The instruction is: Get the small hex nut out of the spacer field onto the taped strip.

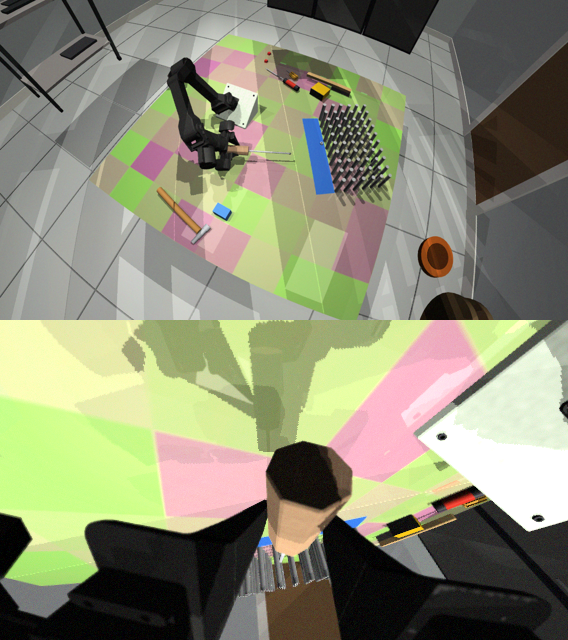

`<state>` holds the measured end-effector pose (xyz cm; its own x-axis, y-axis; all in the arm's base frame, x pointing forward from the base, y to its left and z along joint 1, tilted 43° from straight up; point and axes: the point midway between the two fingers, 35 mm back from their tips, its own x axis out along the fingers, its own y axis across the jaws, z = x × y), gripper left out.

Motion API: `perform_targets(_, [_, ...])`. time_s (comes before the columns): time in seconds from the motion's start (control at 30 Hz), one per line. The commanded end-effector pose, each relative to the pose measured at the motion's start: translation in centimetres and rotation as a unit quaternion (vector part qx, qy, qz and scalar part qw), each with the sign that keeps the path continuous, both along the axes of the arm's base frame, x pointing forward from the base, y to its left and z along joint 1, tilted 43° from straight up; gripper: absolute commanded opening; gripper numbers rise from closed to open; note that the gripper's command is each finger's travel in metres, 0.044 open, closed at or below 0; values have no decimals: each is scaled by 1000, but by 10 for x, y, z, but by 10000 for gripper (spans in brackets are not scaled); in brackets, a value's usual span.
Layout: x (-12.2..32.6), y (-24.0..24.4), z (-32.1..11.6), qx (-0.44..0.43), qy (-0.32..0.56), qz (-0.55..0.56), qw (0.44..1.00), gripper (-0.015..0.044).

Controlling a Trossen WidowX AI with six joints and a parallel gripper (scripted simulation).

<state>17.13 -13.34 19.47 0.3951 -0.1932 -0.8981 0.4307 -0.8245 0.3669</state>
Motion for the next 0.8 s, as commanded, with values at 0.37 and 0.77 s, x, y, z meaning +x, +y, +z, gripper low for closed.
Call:
perform_targets(0.37, [-25, -18, 23, 9, -51, -25, 998, 0])
perform_targets(0.77, [-45, -31, 40, 2, -93, -49, 995, 0])
